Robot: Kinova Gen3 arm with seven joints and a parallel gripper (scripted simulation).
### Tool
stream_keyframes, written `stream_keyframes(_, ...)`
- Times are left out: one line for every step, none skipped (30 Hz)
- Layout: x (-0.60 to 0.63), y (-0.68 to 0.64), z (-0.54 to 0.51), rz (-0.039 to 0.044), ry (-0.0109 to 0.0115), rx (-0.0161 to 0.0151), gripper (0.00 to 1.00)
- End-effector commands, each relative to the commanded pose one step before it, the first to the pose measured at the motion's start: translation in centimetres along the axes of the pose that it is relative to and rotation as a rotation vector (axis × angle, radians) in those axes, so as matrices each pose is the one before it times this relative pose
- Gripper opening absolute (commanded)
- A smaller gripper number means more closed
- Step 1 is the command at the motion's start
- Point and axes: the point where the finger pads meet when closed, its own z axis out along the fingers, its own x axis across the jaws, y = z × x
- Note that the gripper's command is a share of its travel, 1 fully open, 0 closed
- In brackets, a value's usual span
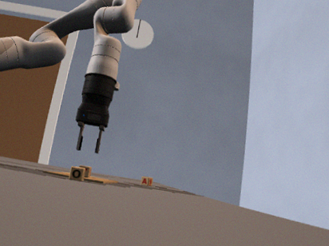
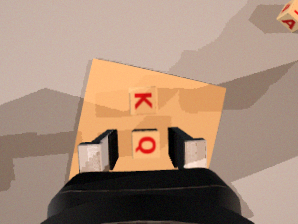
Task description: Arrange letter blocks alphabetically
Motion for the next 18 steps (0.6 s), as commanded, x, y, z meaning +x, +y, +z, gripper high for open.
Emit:
stream_keyframes(0.322,0.67,-1.128,0.00576,0.00166,-0.01829,0.79)
stream_keyframes(0.0,0.0,0.0,0.0,0.0,0.0,0.79)
stream_keyframes(0.0,0.0,0.0,0.0,0.0,0.0,0.79)
stream_keyframes(-0.002,-0.001,-0.203,0.00001,-0.00008,0.00001,0.79)
stream_keyframes(-0.003,-0.001,-0.196,0.00002,-0.0001,0.00001,0.79)
stream_keyframes(-0.008,-0.002,-0.185,0.00007,-0.00024,0.00002,0.79)
stream_keyframes(0.001,0.001,-0.182,-0.00002,0.00002,0.0,0.79)
stream_keyframes(-0.004,-0.001,-0.169,0.00003,-0.00012,0.00001,0.79)
stream_keyframes(-0.006,-0.002,-0.157,0.00006,-0.00019,0.00001,0.79)
stream_keyframes(0.001,0.0,-0.15,-0.00002,0.00002,0.0,0.79)
stream_keyframes(-0.002,-0.001,-0.136,0.00002,-0.00007,0.0,0.79)
stream_keyframes(-0.004,-0.001,-0.122,0.00004,-0.00013,0.00001,0.79)
stream_keyframes(-0.003,-0.001,-0.11,0.00003,-0.0001,0.0,0.79)
stream_keyframes(-0.003,-0.017,-0.087,-0.00033,-0.00028,0.00042,0.79)
stream_keyframes(-0.008,-0.038,-0.06,-0.00068,-0.00067,0.00092,0.79)
stream_keyframes(-0.019,-0.036,-0.047,-0.0048,-0.00066,0.00088,0.79)
stream_keyframes(-0.014,-0.032,-0.036,-0.00479,-0.00048,0.00078,0.79)
stream_keyframes(0.104,0.0,-0.022,0.00319,0.00252,-0.00023,0.79)
